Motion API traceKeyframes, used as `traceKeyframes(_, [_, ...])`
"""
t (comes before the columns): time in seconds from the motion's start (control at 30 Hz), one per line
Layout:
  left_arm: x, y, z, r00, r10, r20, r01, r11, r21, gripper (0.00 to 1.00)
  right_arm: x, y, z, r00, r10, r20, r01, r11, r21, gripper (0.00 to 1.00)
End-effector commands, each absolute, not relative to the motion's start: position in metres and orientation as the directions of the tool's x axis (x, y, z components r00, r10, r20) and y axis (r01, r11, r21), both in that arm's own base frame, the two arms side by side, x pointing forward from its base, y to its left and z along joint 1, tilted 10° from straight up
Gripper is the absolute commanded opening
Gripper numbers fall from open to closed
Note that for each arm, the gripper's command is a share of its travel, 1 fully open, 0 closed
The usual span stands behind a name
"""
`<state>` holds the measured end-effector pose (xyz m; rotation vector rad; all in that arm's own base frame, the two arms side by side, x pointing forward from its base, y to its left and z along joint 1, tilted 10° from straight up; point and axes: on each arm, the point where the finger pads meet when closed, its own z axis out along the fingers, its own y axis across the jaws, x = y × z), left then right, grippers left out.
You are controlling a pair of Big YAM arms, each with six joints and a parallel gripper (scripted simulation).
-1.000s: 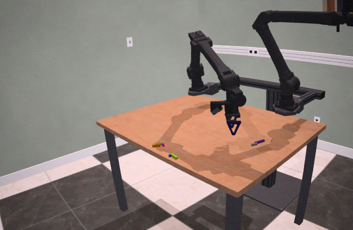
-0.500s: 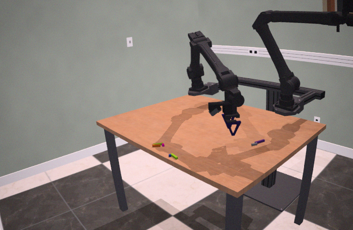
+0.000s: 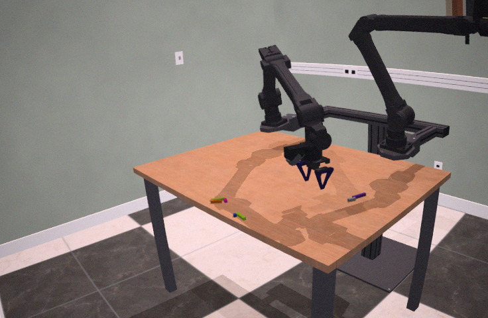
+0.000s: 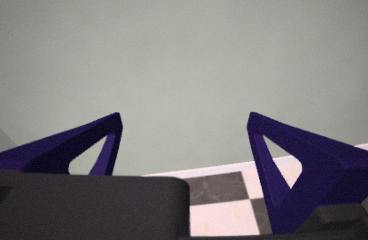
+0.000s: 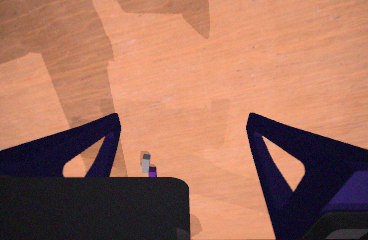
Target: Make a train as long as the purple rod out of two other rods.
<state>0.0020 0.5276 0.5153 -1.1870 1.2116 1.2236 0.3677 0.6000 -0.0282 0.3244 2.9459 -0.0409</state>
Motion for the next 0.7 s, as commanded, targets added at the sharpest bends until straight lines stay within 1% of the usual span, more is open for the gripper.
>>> traceKeyframes(0.0, [-0.005,0.522,0.531,-0.001,0.059,-0.998,-1.0,-0.011,0.0,1.0,0.388,0.608,-0.02,-0.983,0.049,-0.176,0.054,0.998,-0.027,1.0])
traceKeyframes(0.37, [-0.005,0.522,0.531,-0.001,0.059,-0.998,-1.0,-0.011,0.0,1.0,0.404,0.61,-0.017,-0.948,-0.277,-0.159,-0.267,0.96,-0.081,1.0])
traceKeyframes(0.43, [-0.005,0.522,0.531,-0.001,0.059,-0.998,-1.0,-0.011,0.0,1.0,0.404,0.61,-0.017,-0.948,-0.277,-0.159,-0.267,0.96,-0.081,1.0])
traceKeyframes(0.47, [-0.005,0.522,0.531,-0.001,0.059,-0.998,-1.0,-0.011,0.0,1.0,0.404,0.612,-0.016,-0.927,-0.343,-0.153,-0.332,0.939,-0.091,1.0])
traceKeyframes(0.67, [-0.005,0.522,0.531,-0.001,0.059,-0.998,-1.0,-0.011,0.0,1.0,0.425,0.605,-0.013,-0.851,-0.507,-0.133,-0.494,0.861,-0.119,1.0])
